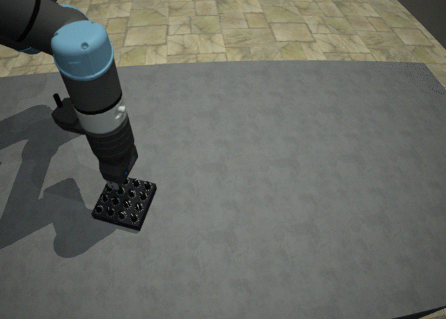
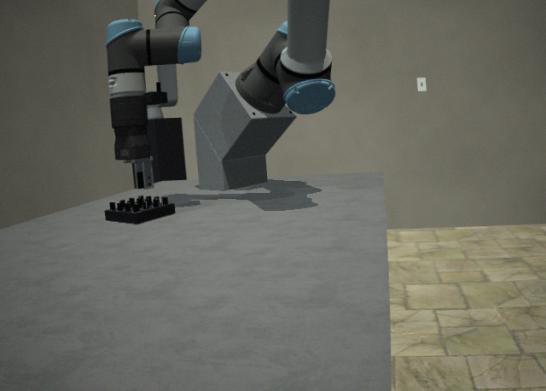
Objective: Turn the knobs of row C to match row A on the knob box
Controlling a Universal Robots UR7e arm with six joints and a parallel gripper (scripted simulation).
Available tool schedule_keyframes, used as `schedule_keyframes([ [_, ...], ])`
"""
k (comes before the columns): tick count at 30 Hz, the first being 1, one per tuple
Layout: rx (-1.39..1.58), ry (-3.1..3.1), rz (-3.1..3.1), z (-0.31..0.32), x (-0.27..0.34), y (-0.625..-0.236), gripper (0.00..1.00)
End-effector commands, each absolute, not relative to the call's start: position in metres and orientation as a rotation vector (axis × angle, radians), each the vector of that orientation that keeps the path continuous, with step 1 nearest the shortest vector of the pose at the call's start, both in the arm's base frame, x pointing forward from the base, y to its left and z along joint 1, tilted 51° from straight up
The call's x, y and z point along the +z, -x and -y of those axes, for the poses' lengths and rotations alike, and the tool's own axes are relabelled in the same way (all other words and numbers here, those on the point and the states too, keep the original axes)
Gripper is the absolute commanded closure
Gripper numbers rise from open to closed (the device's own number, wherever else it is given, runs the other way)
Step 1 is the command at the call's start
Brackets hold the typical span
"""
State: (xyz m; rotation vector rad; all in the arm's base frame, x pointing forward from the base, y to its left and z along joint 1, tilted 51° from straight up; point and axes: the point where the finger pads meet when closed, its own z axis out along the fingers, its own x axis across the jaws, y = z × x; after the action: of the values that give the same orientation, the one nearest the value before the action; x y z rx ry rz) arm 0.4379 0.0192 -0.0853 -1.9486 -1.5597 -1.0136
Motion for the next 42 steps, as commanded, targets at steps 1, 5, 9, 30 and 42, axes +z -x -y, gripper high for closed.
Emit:
schedule_keyframes([
  [1, -1.013, 1.948, 1.563, -0.0120, -0.0800, -0.4365, 0.54],
  [5, -1.013, 1.947, 1.561, -0.0129, -0.0801, -0.4357, 0.54],
  [9, -1.012, 1.945, 1.561, -0.0136, -0.0803, -0.4355, 0.54],
  [30, -1.029, 1.921, 1.606, -0.0134, -0.0809, -0.4341, 0.54],
  [42, -1.084, 1.828, 1.762, -0.0114, -0.0829, -0.4308, 0.54],
])
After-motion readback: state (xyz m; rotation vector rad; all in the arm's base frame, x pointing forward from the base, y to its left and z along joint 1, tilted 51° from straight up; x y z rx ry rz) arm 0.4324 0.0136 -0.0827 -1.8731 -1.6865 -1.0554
